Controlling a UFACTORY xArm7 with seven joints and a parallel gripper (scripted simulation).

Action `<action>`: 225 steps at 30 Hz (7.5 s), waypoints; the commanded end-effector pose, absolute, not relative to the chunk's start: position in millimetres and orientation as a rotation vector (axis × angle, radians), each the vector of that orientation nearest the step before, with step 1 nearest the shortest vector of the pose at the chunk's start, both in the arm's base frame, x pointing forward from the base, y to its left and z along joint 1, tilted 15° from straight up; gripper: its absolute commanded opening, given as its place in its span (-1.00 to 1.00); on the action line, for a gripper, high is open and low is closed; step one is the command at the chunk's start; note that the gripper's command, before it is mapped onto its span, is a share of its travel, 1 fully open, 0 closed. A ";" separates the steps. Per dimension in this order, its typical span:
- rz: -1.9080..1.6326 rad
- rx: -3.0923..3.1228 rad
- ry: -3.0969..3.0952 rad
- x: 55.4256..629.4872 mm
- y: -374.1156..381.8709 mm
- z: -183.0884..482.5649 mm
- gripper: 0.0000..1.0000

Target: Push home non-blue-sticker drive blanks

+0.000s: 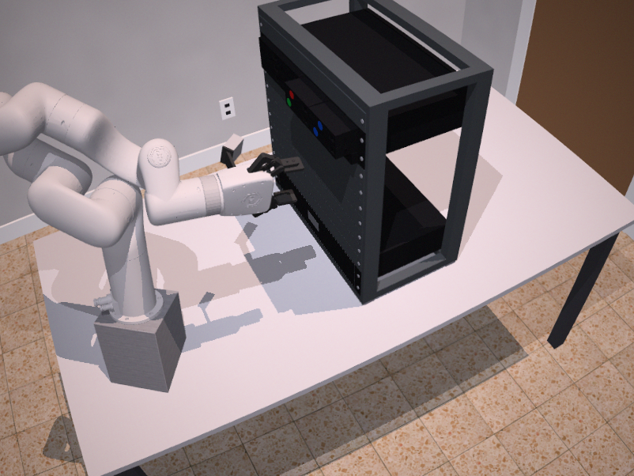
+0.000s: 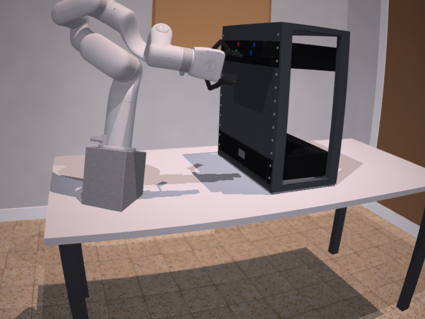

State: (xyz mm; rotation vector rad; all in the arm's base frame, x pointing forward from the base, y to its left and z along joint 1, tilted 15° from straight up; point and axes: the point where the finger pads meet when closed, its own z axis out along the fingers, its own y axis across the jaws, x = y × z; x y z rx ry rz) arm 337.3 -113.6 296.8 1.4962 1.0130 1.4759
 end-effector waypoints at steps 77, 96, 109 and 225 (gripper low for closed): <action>1.494 1.217 1.036 332.7 -78.7 449.4 1.00; 1.494 1.217 1.036 332.7 -78.7 449.4 1.00; 1.494 1.217 1.036 332.7 -78.7 449.4 1.00; 1.494 1.217 1.036 330.9 35.4 399.2 1.00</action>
